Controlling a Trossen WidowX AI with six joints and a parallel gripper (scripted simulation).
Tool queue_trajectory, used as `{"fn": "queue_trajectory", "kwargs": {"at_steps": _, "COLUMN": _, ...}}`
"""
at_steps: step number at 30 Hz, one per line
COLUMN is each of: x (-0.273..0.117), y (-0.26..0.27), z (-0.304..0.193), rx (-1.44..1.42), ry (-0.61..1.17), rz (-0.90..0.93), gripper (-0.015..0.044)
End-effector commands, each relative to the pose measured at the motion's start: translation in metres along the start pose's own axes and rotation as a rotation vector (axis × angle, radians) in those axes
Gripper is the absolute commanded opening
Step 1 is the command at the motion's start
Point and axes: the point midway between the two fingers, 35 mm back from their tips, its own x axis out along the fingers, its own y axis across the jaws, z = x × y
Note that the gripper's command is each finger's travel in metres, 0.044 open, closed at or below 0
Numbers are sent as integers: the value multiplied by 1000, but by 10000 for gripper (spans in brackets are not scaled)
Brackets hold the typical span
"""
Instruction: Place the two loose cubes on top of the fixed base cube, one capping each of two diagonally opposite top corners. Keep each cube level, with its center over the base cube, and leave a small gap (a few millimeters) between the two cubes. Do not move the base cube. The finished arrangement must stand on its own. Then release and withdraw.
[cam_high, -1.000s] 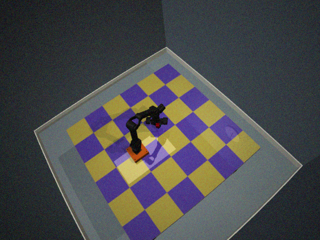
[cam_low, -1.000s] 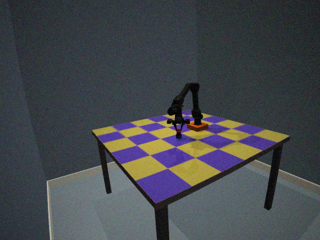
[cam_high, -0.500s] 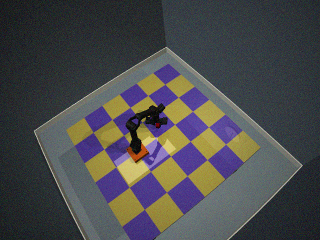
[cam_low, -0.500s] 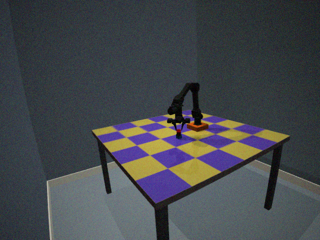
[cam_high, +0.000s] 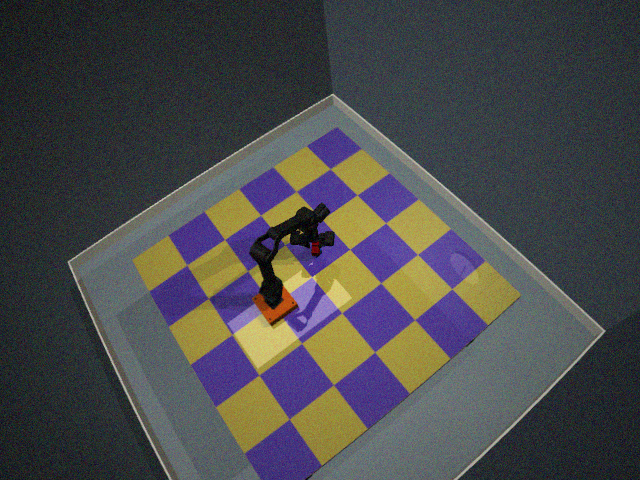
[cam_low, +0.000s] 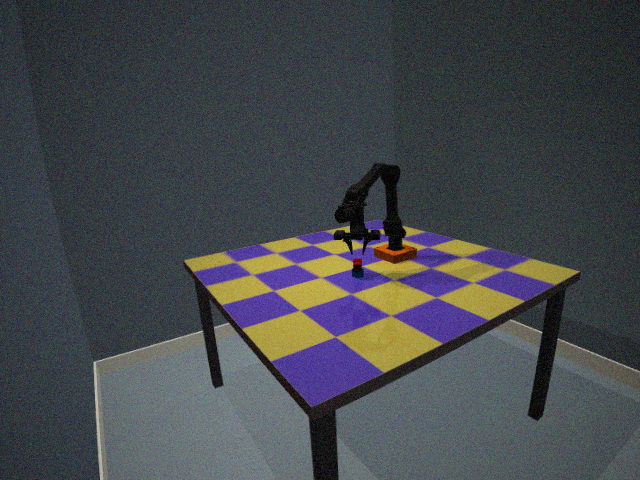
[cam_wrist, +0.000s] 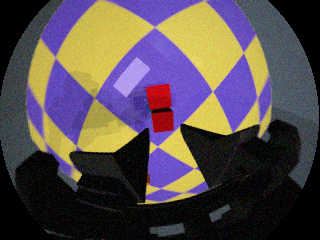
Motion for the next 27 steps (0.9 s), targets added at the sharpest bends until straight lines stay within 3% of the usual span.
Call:
{"fn": "queue_trajectory", "kwargs": {"at_steps": 1, "x": -8, "y": -1, "z": 1, "rx": 0, "ry": -6, "rz": -4, "gripper": 205}}
{"fn": "queue_trajectory", "kwargs": {"at_steps": 17, "x": -31, "y": -1, "z": 1, "rx": 0, "ry": -6, "rz": -4, "gripper": 205}}
{"fn": "queue_trajectory", "kwargs": {"at_steps": 24, "x": -37, "y": -1, "z": 1, "rx": 0, "ry": -3, "rz": -2, "gripper": 389}}
{"fn": "queue_trajectory", "kwargs": {"at_steps": 27, "x": -35, "y": 2, "z": 1, "rx": 0, "ry": 0, "rz": 1, "gripper": 400}}
